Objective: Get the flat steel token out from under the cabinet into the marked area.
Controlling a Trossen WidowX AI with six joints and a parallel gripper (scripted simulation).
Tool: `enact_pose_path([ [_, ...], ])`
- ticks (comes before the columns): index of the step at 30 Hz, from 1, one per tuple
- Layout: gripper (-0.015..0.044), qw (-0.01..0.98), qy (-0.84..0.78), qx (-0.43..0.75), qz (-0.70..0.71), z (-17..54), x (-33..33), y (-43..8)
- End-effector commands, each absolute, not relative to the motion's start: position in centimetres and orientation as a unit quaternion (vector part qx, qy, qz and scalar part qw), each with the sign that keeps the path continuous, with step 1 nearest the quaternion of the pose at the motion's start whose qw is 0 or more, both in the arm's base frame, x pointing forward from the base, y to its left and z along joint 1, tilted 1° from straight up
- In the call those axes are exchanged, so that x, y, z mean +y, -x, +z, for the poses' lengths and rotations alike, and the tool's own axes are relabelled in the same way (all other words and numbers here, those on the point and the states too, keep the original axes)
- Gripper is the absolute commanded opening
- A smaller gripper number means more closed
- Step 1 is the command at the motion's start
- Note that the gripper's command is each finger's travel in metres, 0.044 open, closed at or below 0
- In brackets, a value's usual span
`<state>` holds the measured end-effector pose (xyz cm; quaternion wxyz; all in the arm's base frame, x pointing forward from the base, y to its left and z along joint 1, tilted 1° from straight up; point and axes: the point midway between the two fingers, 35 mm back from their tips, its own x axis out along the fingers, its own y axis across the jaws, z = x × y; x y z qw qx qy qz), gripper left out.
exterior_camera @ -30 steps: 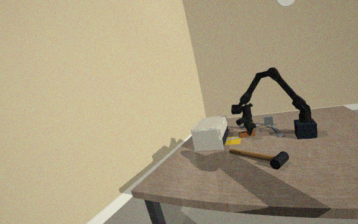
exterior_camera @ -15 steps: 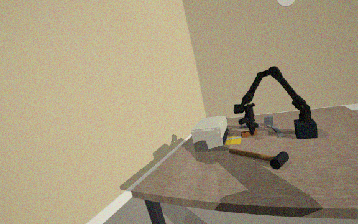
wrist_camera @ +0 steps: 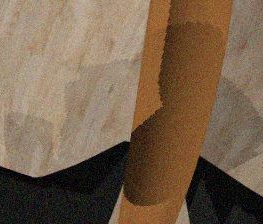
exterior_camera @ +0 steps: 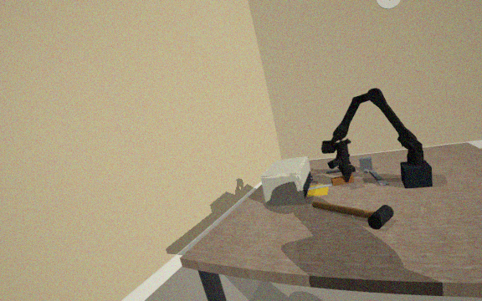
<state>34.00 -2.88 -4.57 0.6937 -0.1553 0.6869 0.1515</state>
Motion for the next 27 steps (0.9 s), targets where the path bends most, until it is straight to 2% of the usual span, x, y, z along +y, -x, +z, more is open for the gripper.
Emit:
enact_pose_path([
  [1,0.0000,0.691,0.156,0.689,0.152,-4.7,-3.2,-33.3],
  [27,0.0000,0.691,0.156,0.690,0.152,-4.7,-4.8,-30.4],
])
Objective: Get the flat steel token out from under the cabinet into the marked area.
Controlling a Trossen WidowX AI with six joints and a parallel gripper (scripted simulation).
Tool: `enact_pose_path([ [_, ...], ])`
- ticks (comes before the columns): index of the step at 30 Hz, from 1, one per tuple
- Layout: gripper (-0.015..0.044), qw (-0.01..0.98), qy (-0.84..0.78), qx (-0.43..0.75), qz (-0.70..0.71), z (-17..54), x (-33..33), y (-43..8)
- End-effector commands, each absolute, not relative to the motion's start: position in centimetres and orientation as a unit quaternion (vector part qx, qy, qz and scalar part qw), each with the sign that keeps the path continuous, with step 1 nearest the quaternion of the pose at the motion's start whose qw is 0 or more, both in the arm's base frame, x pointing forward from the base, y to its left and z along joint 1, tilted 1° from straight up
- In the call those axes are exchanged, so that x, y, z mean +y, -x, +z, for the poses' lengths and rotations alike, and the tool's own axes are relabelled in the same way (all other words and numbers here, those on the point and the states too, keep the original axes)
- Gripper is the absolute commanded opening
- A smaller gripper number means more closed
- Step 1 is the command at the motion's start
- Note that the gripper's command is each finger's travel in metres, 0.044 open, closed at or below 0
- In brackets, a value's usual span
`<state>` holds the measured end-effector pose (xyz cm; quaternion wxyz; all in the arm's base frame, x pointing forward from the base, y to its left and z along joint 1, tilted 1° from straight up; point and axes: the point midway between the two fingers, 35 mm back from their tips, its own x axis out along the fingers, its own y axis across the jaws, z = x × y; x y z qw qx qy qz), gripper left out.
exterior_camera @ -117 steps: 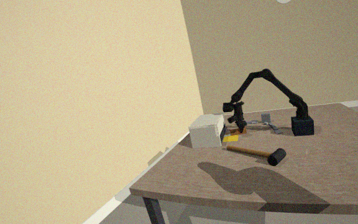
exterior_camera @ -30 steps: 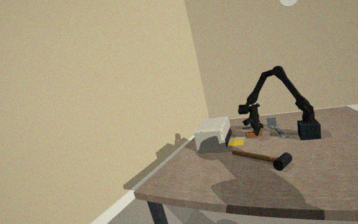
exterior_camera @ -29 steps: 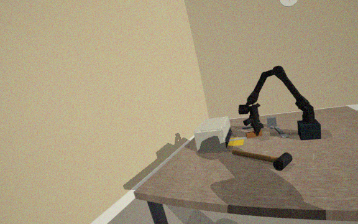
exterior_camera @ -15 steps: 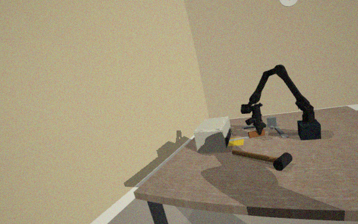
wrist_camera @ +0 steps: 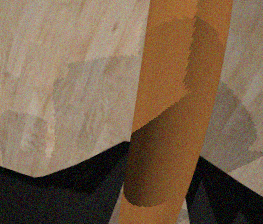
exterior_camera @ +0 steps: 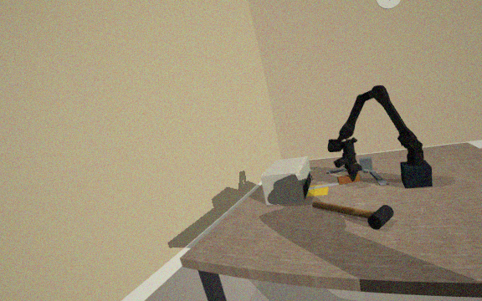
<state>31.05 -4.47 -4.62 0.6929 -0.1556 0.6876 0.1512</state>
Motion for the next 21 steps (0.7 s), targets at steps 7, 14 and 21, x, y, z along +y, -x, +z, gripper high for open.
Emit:
enact_pose_path([
  [7,0.0000,0.690,0.156,0.690,0.152,-4.7,-5.2,-29.6],
  [14,0.0000,0.690,0.156,0.690,0.152,-4.7,-5.7,-28.7],
  [21,0.0000,0.690,0.156,0.690,0.152,-4.7,-6.2,-27.8],
])
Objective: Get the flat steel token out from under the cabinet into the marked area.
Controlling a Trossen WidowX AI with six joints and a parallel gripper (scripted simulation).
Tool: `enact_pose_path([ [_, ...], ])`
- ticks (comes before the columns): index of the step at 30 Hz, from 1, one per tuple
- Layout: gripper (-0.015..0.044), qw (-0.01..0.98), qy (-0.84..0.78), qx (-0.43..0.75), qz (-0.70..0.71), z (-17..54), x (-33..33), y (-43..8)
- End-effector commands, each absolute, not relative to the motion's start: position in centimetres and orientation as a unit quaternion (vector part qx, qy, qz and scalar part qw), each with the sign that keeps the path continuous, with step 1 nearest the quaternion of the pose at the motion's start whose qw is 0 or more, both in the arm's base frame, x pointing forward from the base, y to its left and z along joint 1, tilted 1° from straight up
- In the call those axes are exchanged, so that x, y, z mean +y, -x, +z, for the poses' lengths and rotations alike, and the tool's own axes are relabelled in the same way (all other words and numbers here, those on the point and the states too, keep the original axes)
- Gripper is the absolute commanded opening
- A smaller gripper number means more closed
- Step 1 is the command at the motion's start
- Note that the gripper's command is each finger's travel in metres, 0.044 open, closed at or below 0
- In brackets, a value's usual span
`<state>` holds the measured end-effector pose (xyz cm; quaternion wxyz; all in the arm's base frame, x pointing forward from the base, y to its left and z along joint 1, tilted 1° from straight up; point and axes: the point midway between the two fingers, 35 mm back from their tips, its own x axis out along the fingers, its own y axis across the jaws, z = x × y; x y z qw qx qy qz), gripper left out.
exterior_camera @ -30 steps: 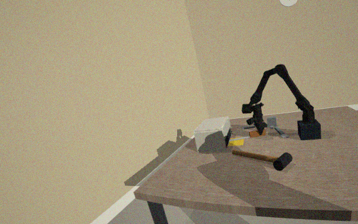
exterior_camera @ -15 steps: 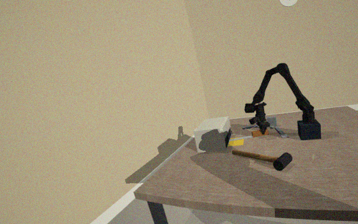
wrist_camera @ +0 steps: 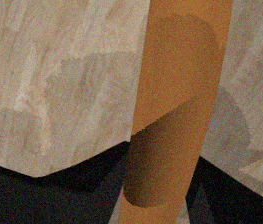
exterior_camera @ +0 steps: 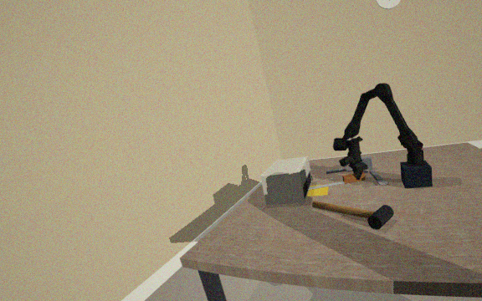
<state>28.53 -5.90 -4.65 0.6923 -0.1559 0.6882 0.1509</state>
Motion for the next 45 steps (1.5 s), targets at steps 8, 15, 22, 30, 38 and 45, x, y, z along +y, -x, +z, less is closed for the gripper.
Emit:
enact_pose_path([
  [8,0.0000,0.690,0.156,0.691,0.151,-4.8,-6.8,-26.8],
  [15,0.0000,0.689,0.156,0.691,0.151,-4.8,-7.3,-25.9],
  [22,0.0000,0.689,0.156,0.691,0.151,-4.8,-7.9,-25.1],
  [30,0.0000,0.690,0.162,0.688,0.156,-4.6,-8.1,-25.7],
  [38,0.0000,0.686,0.174,0.686,0.168,-4.5,-8.9,-25.9],
  [45,0.0000,0.684,0.182,0.684,0.176,-4.4,-9.8,-26.2],
])
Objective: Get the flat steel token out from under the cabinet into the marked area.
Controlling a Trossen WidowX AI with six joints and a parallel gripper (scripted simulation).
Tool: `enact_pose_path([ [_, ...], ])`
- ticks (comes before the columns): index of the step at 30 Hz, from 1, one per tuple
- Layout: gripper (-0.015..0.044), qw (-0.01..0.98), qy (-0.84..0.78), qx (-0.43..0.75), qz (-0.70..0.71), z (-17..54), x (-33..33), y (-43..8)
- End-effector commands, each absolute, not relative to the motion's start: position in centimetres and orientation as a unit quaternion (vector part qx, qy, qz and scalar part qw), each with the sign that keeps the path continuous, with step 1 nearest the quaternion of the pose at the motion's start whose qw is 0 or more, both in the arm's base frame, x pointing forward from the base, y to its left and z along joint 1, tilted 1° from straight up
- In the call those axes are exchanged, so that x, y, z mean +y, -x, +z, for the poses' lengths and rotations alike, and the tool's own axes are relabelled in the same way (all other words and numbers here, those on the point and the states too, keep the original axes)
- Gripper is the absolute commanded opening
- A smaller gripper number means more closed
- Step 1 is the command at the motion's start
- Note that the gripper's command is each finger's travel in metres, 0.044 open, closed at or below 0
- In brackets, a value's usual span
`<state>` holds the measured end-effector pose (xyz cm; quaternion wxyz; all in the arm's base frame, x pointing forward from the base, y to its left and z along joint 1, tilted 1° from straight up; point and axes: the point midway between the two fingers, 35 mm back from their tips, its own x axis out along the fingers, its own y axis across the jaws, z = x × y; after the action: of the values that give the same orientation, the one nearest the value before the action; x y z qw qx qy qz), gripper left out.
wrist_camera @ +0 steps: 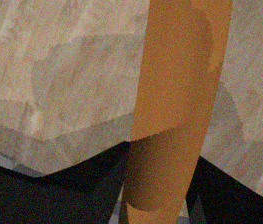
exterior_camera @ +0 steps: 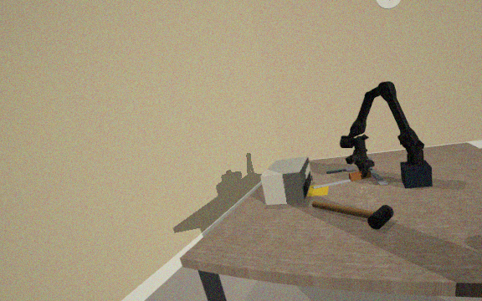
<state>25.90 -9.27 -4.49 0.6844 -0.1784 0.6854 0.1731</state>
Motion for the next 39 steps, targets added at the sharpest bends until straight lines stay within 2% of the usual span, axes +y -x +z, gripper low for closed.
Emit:
enact_pose_path([
  [1,0.0000,0.683,0.183,0.684,0.177,-4.4,-9.9,-26.2],
  [34,0.0000,0.679,0.196,0.682,0.188,-4.2,-13.8,-27.2],
  [39,0.0131,0.678,0.196,0.682,0.192,-4.3,-13.4,-27.0],
])
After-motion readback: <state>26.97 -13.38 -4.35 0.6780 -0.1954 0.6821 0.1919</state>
